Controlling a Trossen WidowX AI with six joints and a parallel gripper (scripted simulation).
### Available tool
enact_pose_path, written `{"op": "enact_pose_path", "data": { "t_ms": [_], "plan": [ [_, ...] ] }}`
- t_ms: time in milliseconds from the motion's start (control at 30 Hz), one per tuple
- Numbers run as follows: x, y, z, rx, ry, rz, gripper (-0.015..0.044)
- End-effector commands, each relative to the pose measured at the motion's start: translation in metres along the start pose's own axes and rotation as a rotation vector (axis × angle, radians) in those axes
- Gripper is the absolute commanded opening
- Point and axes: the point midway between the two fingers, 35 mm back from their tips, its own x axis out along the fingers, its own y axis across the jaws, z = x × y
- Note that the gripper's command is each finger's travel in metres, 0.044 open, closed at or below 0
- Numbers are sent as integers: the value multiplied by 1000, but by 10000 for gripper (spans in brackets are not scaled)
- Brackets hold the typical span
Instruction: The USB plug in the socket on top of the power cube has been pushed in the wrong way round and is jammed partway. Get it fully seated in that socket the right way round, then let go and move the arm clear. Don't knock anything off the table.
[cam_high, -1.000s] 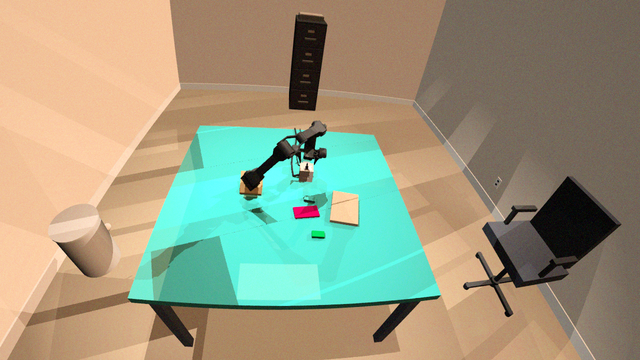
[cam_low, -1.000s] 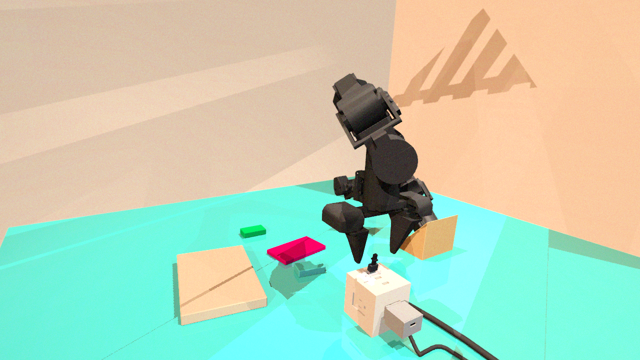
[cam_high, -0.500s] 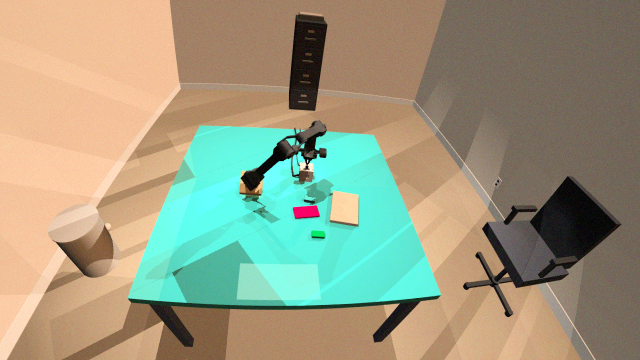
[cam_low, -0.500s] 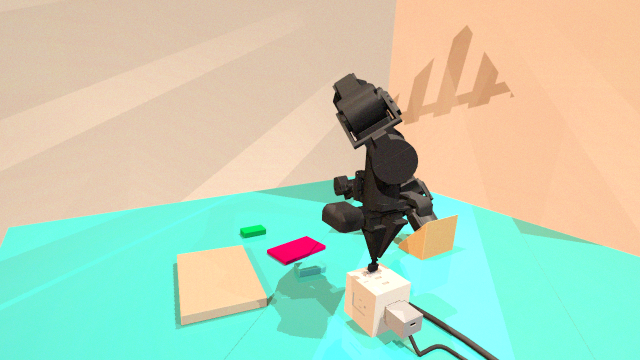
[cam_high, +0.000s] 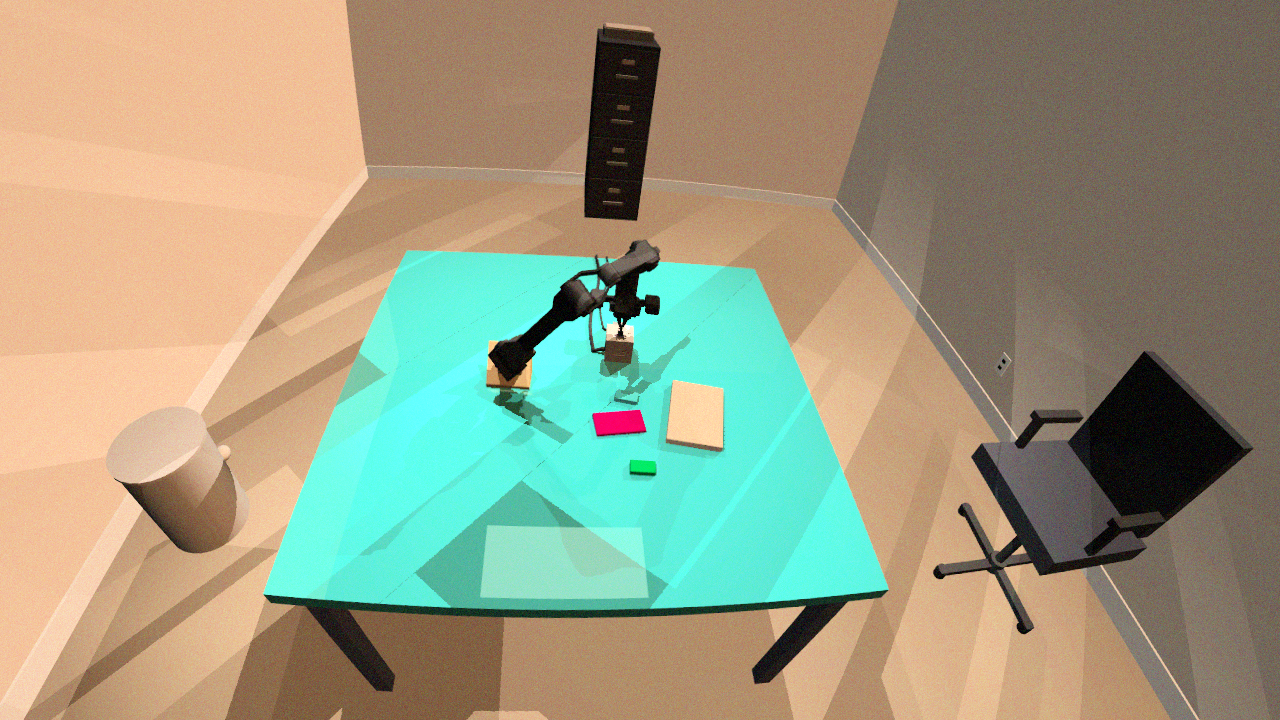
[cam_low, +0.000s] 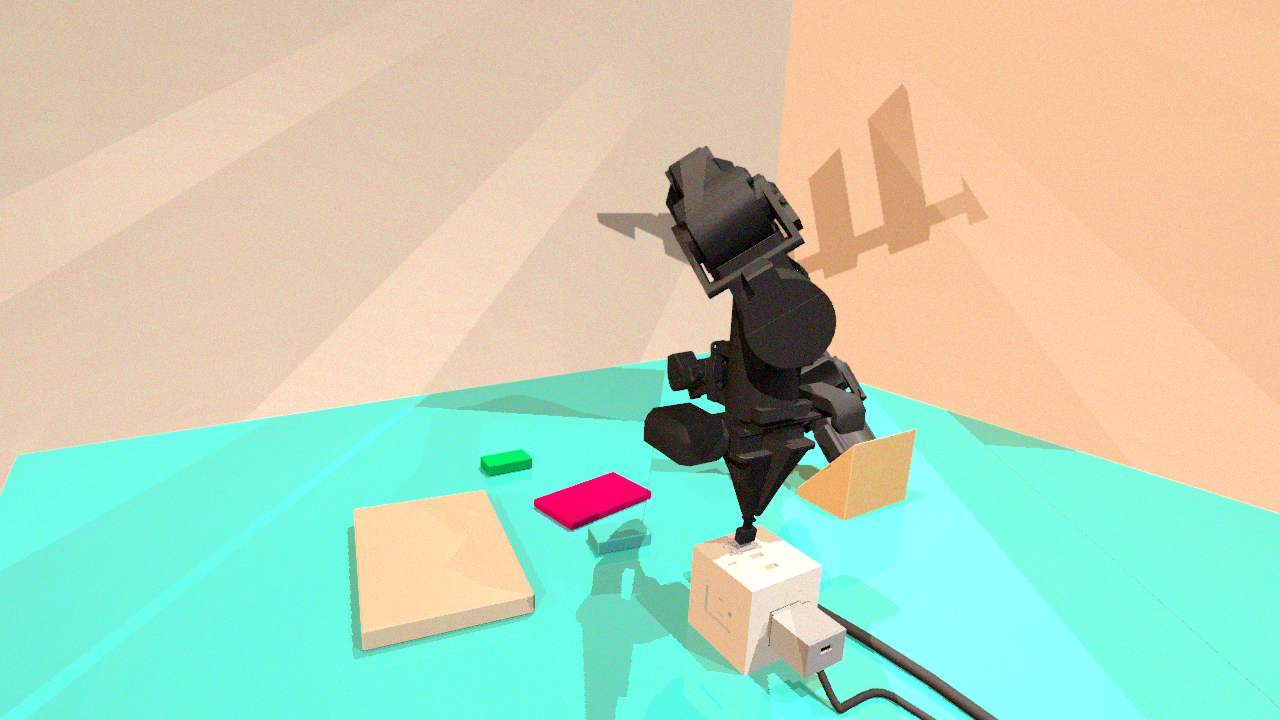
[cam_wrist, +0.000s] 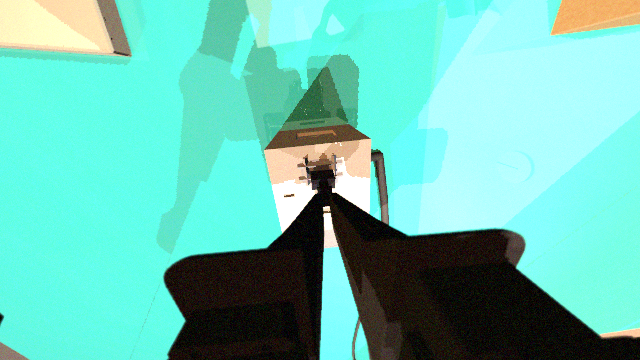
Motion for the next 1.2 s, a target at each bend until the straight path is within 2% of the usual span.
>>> {"op": "enact_pose_path", "data": {
  "t_ms": [0, 1167],
  "plan": [
    [-1, 0, 0, 0, 0, 0, 0],
    [-24, 0, 0, 0, 1, 0, 0]
  ]
}}
